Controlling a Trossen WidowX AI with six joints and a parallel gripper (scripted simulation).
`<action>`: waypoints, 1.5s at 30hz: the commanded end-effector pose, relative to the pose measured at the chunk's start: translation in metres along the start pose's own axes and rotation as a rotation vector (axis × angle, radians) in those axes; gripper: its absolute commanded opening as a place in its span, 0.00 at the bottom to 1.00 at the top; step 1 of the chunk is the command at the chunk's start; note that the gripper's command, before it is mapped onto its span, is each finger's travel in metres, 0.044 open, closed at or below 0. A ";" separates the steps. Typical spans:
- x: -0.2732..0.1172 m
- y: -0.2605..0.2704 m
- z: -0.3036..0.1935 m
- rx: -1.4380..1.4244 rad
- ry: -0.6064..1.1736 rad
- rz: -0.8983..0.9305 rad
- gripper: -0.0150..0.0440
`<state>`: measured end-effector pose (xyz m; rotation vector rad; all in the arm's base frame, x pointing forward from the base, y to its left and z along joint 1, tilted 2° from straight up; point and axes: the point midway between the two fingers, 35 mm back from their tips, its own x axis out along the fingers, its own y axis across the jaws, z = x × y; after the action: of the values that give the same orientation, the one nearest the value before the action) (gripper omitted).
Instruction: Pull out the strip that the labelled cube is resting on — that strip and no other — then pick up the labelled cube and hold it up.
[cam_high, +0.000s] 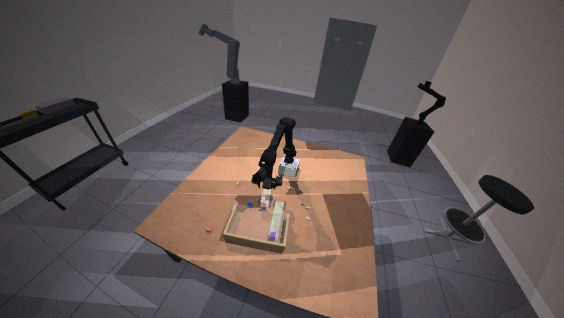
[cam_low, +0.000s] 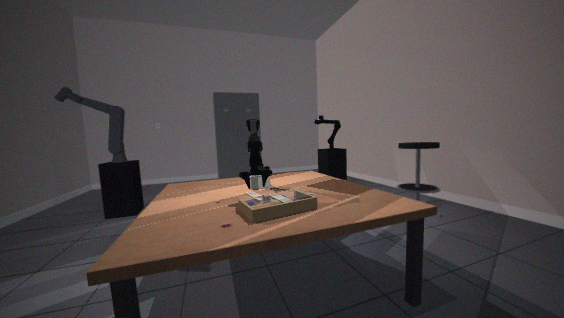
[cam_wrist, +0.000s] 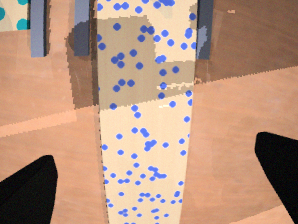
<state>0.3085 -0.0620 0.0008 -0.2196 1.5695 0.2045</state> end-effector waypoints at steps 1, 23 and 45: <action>-0.002 -0.001 0.015 0.004 -0.002 0.003 1.00; -0.014 -0.006 0.106 0.004 -0.011 0.003 1.00; 0.014 -0.005 0.116 0.004 -0.012 0.003 0.68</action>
<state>0.4245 -0.0372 -0.0065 -0.2204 1.5474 0.2048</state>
